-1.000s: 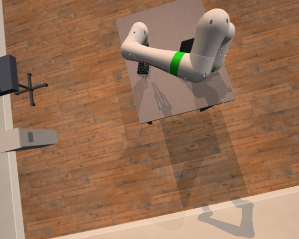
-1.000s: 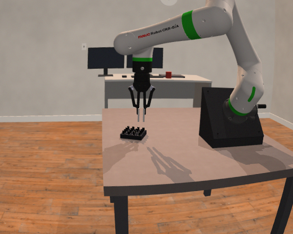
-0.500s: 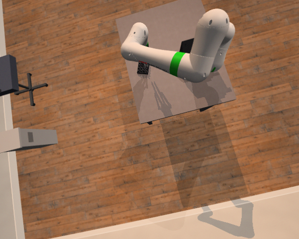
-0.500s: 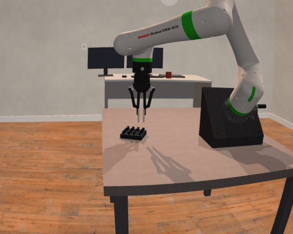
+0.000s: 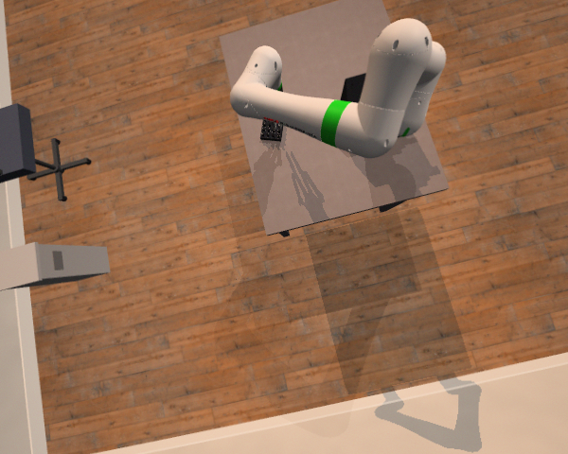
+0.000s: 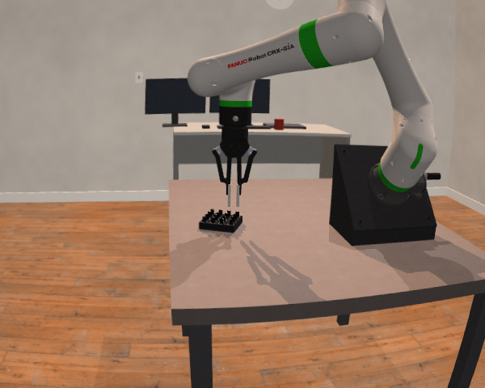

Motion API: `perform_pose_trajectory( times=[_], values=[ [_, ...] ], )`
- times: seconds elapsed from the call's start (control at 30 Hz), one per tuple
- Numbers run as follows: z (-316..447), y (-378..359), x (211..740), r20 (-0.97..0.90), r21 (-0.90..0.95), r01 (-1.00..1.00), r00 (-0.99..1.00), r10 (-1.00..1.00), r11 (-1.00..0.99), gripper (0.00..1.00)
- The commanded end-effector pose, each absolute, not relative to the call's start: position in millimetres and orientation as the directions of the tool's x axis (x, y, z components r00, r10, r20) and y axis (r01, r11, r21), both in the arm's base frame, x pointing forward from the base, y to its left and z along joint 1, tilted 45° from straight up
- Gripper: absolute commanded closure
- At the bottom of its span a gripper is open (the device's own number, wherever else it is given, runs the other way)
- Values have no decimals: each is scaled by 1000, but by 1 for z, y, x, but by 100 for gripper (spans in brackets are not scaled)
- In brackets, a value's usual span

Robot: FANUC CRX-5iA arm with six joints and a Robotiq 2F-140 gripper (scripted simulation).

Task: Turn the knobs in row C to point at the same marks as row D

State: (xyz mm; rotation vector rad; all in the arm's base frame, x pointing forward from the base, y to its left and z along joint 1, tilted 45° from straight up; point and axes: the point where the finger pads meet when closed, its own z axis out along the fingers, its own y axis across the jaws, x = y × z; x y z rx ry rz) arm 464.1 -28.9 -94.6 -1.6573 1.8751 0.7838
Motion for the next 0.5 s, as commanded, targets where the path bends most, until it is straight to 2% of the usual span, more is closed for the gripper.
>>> perform_pose_trajectory(
  times=[0.0,0.47],
  values=[
    [-96,-27,464,-707,85,-993,-122,-696,87,88],
    [-107,-16,464,-707,85,-993,-122,-696,87,88]
  ],
)
